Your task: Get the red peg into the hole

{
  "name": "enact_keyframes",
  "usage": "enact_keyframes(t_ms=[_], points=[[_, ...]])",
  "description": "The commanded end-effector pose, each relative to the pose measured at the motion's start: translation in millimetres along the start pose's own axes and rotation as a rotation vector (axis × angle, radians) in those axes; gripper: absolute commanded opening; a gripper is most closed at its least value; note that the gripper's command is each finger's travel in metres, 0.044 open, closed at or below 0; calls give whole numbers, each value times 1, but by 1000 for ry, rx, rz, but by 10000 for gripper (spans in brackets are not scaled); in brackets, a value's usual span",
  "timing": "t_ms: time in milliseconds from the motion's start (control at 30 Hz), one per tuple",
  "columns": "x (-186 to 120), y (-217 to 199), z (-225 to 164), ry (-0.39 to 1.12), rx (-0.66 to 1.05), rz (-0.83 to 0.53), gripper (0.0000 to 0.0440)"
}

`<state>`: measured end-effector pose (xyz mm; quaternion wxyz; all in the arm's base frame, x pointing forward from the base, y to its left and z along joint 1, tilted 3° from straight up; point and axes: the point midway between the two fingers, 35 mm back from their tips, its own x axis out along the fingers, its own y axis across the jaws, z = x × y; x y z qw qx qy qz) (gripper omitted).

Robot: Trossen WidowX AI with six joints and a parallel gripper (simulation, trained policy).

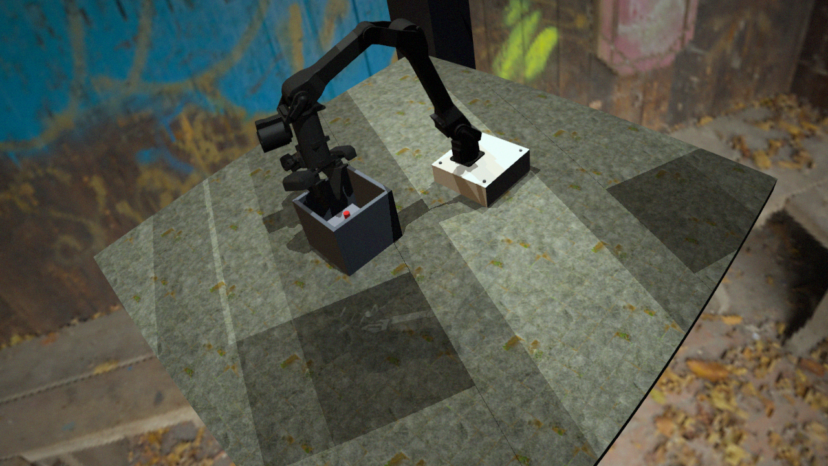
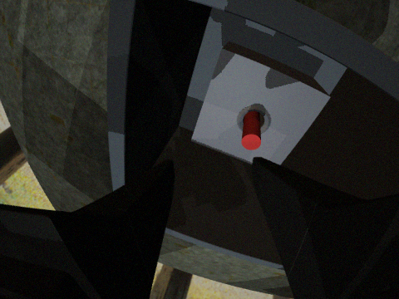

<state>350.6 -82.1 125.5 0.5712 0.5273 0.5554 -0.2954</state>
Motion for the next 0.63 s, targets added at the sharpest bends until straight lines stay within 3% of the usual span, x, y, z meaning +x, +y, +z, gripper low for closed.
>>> enact_keyframes(t_ms=[0,600], points=[[-10,6,2,17,-1,39,217],[-54,34,18,56,-59,206,278]])
